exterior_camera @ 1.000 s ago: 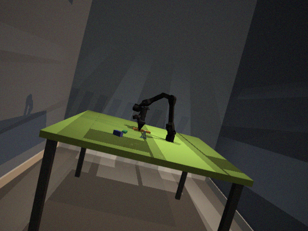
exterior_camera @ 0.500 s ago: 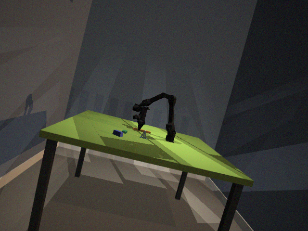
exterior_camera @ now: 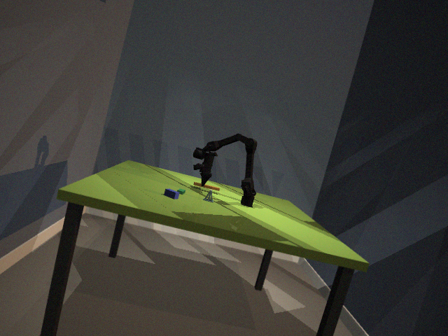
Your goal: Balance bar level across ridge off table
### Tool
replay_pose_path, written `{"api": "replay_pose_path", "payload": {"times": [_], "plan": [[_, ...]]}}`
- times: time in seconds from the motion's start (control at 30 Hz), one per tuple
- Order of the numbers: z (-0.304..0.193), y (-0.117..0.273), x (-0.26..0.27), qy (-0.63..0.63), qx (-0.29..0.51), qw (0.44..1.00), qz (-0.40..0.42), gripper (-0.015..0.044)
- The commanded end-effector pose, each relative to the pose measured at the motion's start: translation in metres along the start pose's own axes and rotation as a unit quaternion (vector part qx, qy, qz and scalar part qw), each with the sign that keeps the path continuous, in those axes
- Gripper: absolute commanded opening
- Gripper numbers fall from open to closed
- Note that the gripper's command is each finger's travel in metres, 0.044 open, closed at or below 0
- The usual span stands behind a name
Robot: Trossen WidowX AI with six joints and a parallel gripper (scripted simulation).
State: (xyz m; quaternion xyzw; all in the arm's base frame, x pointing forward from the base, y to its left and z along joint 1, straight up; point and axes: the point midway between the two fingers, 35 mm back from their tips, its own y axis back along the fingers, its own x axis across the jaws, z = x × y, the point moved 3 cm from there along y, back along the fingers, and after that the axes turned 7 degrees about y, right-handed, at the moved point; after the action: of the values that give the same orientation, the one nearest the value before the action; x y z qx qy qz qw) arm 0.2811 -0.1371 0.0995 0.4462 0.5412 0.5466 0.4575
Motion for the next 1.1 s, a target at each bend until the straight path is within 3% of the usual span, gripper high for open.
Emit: {"api": "replay_pose_path", "payload": {"times": [0.0, 1.07], "plan": [[0.002, 0.012, -0.001, -0.001, -0.003, 1.000, -0.003, 0.0000], [-0.002, 0.090, 0.003, -0.002, -0.003, 1.000, -0.004, 0.0000]]}}
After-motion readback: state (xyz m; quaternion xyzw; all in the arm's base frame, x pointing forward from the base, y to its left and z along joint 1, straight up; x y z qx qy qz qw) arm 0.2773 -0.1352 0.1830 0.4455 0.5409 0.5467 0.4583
